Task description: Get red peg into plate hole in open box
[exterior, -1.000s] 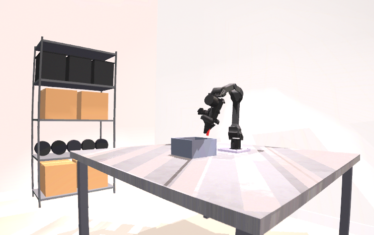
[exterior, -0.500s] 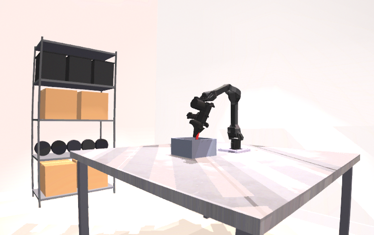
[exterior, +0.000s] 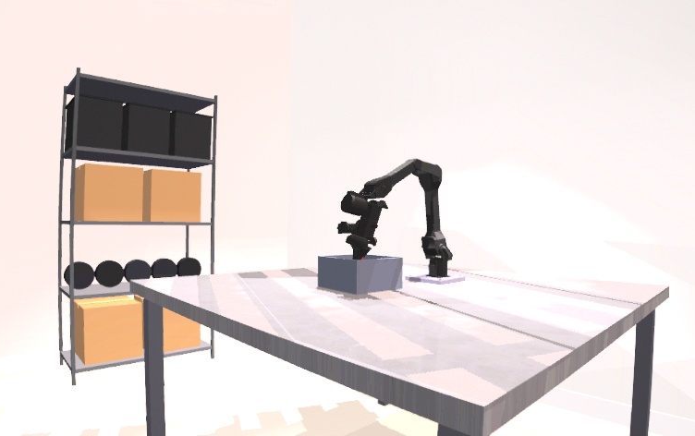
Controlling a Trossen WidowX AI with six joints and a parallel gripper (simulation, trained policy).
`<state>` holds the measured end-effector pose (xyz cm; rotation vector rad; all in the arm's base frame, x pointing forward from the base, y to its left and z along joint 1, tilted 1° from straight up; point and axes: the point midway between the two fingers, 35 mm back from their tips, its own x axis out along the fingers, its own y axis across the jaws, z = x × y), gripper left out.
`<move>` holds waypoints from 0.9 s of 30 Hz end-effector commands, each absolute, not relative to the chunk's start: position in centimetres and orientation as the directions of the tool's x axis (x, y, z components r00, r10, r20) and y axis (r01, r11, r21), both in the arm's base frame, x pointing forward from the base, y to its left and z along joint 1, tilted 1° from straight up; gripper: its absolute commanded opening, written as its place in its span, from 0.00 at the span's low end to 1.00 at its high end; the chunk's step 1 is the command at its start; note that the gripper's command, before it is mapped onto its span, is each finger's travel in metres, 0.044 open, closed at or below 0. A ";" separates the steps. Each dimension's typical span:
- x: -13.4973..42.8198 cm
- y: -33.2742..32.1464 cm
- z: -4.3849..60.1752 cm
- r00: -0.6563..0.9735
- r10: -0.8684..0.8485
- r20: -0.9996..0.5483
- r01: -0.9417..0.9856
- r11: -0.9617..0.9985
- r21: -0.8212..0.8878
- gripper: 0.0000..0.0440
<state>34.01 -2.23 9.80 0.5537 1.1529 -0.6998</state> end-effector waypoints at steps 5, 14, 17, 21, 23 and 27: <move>34.1 -2.6 7.8 0.188 -0.170 -0.967 0.711 0.703 0.015 0.36; 35.8 -3.0 9.4 0.188 -0.146 -0.971 0.676 0.737 0.020 0.49; 36.4 -2.9 10.1 0.189 -0.133 -0.973 0.670 0.742 0.029 0.55; 37.1 -2.6 10.8 0.181 -0.111 -0.977 0.667 0.744 0.039 0.70; 37.4 -2.4 11.1 0.175 -0.097 -0.980 0.667 0.744 0.045 0.82; 38.2 -1.8 11.9 0.172 -0.062 -0.983 0.665 0.743 0.069 1.00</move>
